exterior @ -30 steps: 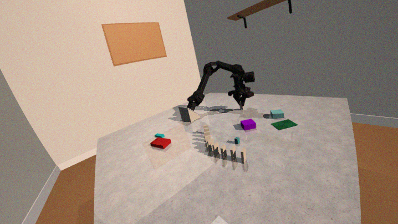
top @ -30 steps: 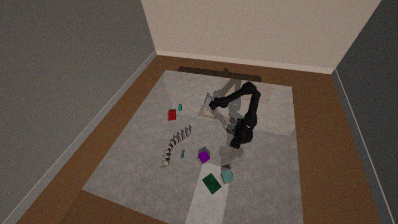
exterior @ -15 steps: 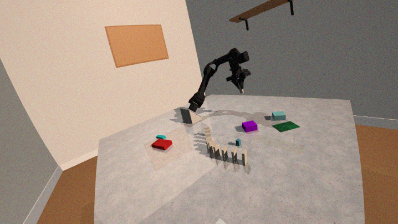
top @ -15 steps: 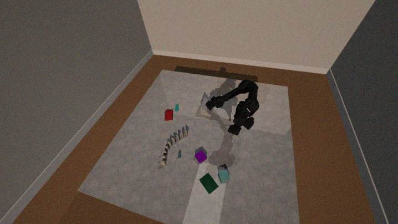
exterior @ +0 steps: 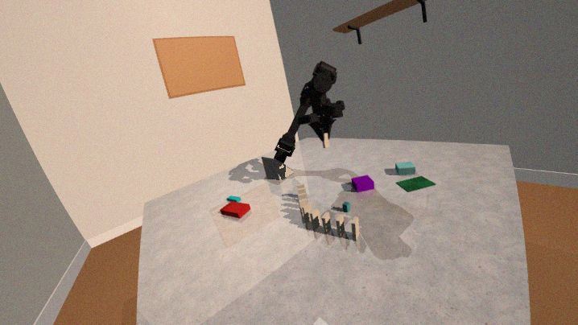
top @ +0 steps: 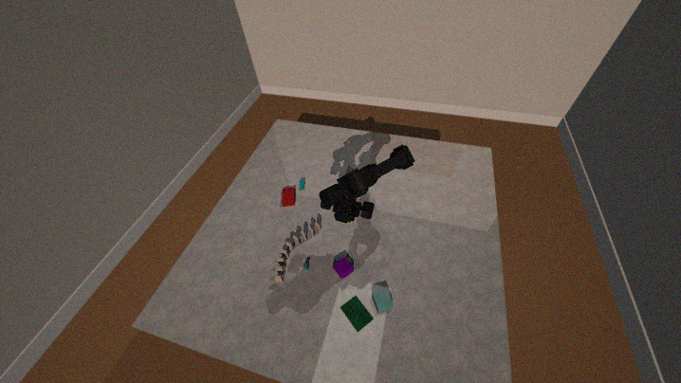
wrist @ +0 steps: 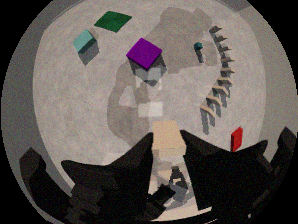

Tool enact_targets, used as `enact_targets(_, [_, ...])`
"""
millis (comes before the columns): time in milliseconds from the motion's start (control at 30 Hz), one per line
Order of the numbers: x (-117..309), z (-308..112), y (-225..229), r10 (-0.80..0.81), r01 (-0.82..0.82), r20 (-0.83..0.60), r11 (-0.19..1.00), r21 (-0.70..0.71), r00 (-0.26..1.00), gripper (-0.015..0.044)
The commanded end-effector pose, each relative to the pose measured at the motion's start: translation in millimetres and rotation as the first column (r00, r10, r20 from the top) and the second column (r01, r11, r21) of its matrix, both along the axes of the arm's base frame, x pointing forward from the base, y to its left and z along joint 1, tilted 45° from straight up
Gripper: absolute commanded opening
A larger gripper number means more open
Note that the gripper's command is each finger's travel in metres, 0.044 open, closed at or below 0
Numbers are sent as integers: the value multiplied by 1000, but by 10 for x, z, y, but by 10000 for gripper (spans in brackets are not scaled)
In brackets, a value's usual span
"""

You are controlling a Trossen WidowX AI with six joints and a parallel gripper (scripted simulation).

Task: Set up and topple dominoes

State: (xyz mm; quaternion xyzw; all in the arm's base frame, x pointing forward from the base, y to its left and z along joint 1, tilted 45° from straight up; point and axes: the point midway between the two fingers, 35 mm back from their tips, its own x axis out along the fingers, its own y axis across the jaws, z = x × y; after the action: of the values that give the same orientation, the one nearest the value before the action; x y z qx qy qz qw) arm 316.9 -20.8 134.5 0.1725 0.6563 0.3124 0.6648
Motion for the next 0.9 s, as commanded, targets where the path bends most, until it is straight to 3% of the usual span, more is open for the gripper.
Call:
enact_targets(0, [-96,-459,-464,-254,251,-269,967,-46,929,107])
enact_targets(100, [-247,-805,-786,-422,417,-453,901,-116,785,107])
enact_targets(167, [-290,-882,-852,-454,449,-490,883,-136,744,107])
enact_targets(367, [-288,-907,-833,-454,450,-490,883,-136,744,107])
enact_targets(867, [-306,-1418,-383,-456,451,-487,882,-137,744,107])
